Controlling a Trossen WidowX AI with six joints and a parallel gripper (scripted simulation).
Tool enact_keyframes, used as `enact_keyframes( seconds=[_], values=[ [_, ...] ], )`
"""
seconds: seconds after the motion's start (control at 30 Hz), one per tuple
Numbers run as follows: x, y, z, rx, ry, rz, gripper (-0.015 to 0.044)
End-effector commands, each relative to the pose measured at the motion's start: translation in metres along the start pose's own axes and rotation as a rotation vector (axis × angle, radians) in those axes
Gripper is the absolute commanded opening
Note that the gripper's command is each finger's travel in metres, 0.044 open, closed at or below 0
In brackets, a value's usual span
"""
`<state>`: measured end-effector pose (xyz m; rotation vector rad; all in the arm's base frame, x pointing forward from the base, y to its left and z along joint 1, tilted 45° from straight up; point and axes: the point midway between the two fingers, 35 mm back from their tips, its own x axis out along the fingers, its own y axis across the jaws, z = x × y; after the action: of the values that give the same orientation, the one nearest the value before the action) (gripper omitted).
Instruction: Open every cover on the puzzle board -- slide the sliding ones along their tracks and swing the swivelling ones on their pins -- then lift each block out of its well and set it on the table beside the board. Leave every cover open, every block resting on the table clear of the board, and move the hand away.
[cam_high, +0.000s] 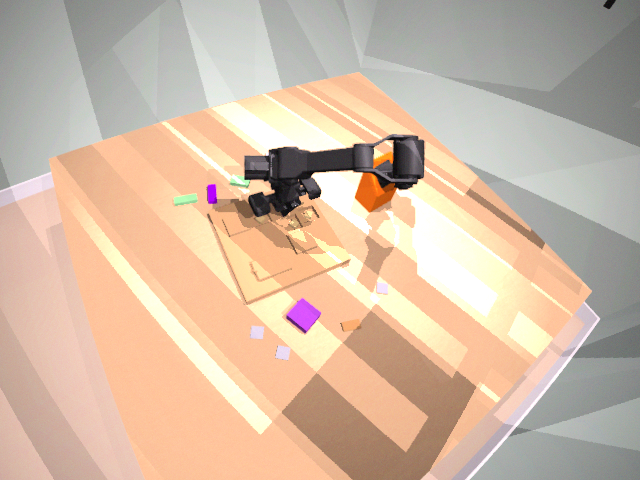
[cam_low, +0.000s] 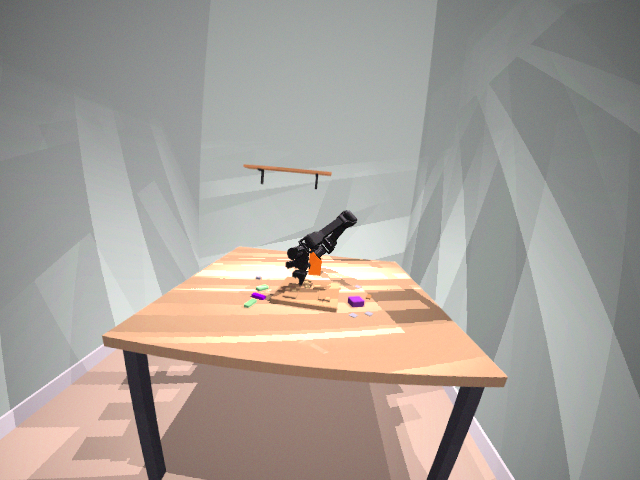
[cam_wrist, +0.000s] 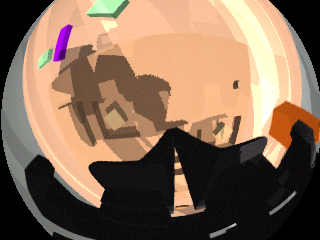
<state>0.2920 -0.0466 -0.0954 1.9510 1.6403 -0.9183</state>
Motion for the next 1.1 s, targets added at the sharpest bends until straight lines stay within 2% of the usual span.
enact_keyframes(
  seconds=[0.0, 1.07],
  values=[
    [0.001, 0.002, 0.006, 0.001, -0.003, -0.005, 0.0000],
    [-0.035, 0.007, 0.011, 0.001, -0.007, -0.004, 0.0000]
  ],
)
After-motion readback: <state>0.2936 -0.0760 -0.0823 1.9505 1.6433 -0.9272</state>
